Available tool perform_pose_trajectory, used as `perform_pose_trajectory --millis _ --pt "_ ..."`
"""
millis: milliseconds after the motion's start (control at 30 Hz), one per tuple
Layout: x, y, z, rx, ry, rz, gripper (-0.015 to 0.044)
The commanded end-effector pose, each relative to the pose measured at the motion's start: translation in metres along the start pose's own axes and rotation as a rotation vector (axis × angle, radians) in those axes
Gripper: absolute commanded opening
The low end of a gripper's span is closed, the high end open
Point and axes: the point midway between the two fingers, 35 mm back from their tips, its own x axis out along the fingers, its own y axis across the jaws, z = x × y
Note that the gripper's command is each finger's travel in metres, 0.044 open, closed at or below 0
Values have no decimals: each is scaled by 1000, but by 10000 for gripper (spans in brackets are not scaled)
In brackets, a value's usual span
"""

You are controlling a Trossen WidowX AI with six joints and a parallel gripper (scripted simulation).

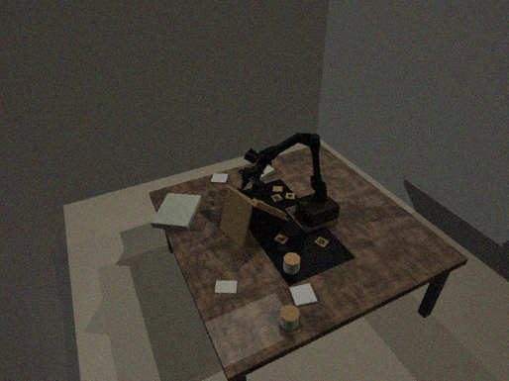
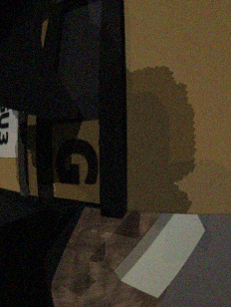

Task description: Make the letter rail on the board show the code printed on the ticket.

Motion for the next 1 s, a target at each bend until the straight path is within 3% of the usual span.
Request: perform_pose_trajectory --millis 0,967 --pt "0 4 -1 2 2 0 0" --pt "0 23 -1 4 2 2 0"
